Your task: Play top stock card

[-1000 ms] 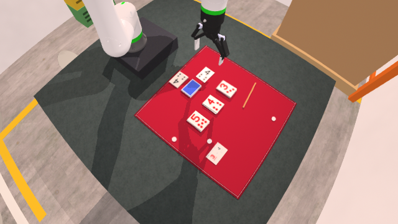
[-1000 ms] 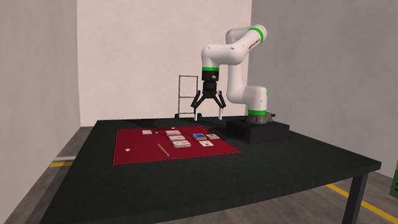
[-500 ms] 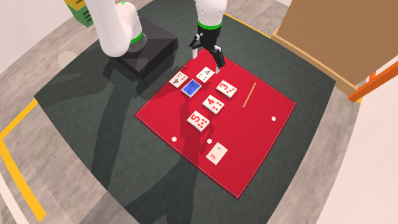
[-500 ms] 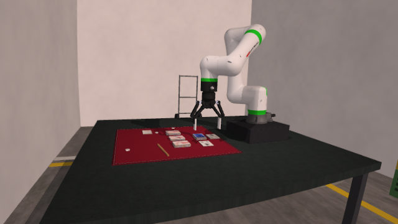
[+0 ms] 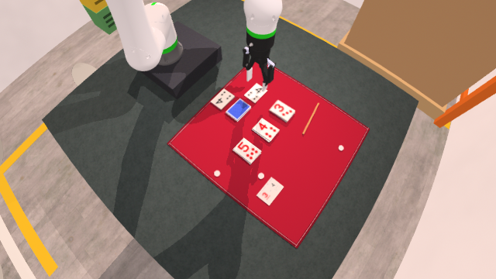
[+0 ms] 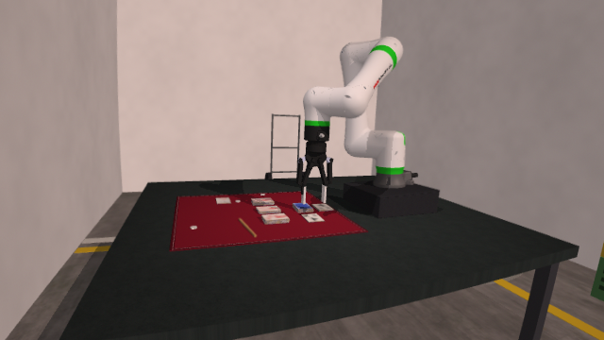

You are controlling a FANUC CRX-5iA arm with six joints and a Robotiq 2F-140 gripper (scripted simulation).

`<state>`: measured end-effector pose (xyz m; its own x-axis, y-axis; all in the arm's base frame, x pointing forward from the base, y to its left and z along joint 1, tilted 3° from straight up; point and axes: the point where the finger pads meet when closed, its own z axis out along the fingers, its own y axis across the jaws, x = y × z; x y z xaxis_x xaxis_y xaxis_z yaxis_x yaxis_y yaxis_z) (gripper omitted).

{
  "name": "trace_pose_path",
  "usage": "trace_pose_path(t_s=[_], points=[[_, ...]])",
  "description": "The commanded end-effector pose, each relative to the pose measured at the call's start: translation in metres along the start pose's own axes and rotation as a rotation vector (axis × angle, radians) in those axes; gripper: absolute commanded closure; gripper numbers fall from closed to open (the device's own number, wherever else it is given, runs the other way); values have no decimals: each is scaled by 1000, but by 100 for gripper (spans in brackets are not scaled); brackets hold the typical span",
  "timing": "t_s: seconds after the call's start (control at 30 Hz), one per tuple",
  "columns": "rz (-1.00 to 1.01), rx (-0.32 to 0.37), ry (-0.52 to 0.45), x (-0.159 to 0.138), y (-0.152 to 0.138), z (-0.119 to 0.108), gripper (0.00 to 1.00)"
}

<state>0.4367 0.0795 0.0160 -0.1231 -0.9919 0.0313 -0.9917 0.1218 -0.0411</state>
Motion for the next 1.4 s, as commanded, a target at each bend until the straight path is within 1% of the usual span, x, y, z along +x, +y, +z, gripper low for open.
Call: trace_pose_path(t_s=[0.0, 0.37, 0.43, 0.77, 0.93, 1.37], points=[[0, 0, 0, 0, 0, 2, 50], [0, 0, 0, 0, 0, 25, 50], [0, 0, 0, 0, 0, 25, 50], [0, 0, 0, 0, 0, 43, 50], [0, 0, 0, 0, 0, 47, 50], [0, 0, 0, 0, 0, 48, 50]])
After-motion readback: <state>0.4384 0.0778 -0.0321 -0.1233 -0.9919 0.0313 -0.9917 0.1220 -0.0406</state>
